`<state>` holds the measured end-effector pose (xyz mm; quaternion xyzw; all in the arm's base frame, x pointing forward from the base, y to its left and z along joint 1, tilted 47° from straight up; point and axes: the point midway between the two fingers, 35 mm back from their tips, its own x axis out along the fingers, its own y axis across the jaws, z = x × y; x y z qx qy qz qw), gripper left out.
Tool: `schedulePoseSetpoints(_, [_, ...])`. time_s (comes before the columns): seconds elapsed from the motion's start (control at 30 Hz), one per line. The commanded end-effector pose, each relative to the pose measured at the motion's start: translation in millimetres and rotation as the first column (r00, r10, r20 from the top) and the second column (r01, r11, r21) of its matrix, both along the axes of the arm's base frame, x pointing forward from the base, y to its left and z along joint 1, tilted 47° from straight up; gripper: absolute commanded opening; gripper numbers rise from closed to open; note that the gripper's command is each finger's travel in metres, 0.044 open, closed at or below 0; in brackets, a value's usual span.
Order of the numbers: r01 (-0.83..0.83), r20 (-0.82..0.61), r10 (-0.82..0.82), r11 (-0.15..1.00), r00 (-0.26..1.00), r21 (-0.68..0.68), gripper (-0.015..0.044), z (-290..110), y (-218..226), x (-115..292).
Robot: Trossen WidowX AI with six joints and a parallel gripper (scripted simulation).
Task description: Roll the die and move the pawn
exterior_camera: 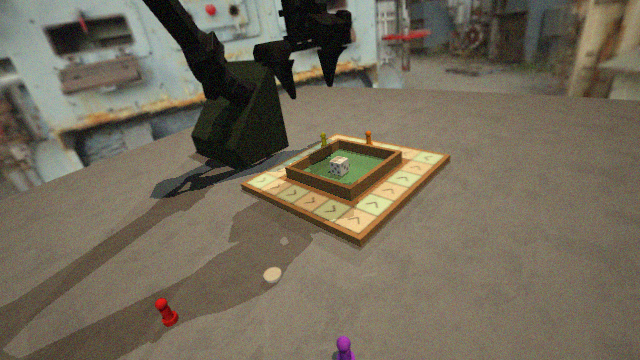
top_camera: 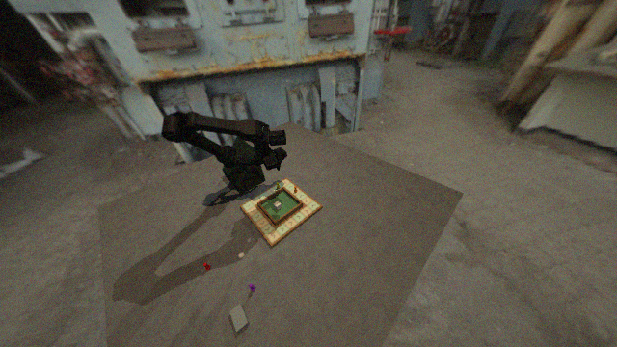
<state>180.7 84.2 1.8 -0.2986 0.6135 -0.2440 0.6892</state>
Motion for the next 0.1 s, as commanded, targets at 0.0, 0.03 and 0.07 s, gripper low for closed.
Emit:
schedulePoseSetpoints(0.0, [0.003, 0.004, -0.003, 1.000, 1.000, -0.003, 0.0440, -0.2, 0.0, 0.7])
schedulePoseSetpoints(0.03, [0.003, 0.004, -0.003, 1.000, 1.000, -0.003, 0.0440, -0.2, 0.0, 0.7])
schedulePoseSetpoints(0.07, [0.003, 0.004, -0.003, 1.000, 1.000, -0.003, 0.0440, -0.2, 0.0, 0.7])
